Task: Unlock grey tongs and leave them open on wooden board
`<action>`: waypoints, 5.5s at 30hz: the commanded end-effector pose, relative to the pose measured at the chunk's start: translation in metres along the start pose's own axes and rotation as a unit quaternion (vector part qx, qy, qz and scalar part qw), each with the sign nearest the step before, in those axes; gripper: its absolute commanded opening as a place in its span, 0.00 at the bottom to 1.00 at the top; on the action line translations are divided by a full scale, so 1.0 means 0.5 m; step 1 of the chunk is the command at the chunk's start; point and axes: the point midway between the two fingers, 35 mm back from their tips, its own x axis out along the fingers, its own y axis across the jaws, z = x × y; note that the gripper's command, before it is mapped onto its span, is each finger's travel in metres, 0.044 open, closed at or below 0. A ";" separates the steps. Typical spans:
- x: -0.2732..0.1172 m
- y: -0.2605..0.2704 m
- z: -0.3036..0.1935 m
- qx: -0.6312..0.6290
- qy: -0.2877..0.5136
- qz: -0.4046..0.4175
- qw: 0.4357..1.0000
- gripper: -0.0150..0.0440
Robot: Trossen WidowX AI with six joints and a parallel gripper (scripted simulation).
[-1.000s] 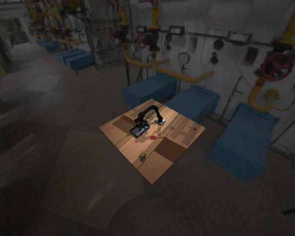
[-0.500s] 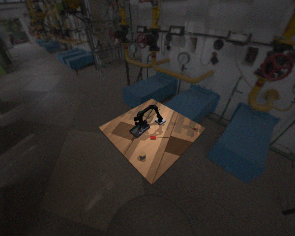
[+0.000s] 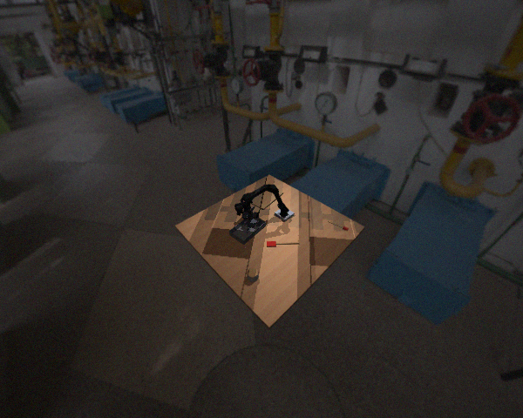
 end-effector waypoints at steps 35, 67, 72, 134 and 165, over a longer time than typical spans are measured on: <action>-0.045 -0.123 -0.164 0.720 -0.003 -0.010 0.694 0.00; -0.080 -0.183 -0.320 0.994 -0.008 -0.013 0.105 0.00; -0.085 -0.189 -0.345 1.000 -0.009 -0.013 0.002 0.00; -0.133 -0.161 -0.777 0.889 -0.020 -0.022 -0.457 0.00; -0.150 0.072 -1.110 0.977 -0.007 -0.033 -0.209 0.00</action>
